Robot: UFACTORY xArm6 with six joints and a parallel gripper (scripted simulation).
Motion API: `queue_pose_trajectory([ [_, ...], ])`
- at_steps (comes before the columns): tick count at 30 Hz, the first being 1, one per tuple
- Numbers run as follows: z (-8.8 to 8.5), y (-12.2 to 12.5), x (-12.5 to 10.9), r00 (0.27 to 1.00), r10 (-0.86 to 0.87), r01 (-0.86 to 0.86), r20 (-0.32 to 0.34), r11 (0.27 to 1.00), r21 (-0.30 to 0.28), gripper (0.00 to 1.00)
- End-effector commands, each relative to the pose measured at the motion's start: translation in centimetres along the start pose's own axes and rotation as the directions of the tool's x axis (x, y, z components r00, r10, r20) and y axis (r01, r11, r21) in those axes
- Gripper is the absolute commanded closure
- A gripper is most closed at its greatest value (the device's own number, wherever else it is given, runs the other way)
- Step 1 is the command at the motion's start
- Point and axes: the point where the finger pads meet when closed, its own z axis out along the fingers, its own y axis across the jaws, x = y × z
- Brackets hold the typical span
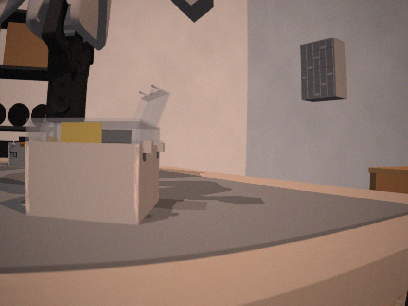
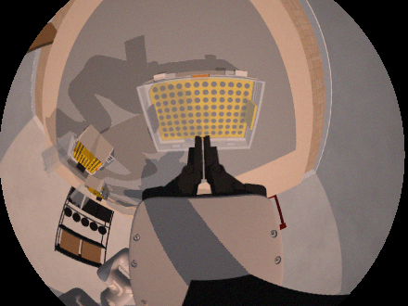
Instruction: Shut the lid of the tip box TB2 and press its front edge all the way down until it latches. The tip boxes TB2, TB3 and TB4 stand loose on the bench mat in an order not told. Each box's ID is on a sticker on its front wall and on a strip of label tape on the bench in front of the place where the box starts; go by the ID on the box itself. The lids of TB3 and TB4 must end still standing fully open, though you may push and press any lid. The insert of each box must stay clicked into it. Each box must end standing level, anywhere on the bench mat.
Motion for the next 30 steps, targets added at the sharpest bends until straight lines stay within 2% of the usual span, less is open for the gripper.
queue_pose_trajectory([
  [1,-1.1,0.1,0.3,1.0,-0.002,0.002,-0.008,1.0,-0.004,1.0],
  [26,-4.9,0.1,0.3,1.0,-0.002,0.002,-0.008,1.0,-0.004,1.0],
  [30,-5.1,0.1,0.3,1.0,-0.002,0.002,-0.008,1.0,-0.004,1.0],
])
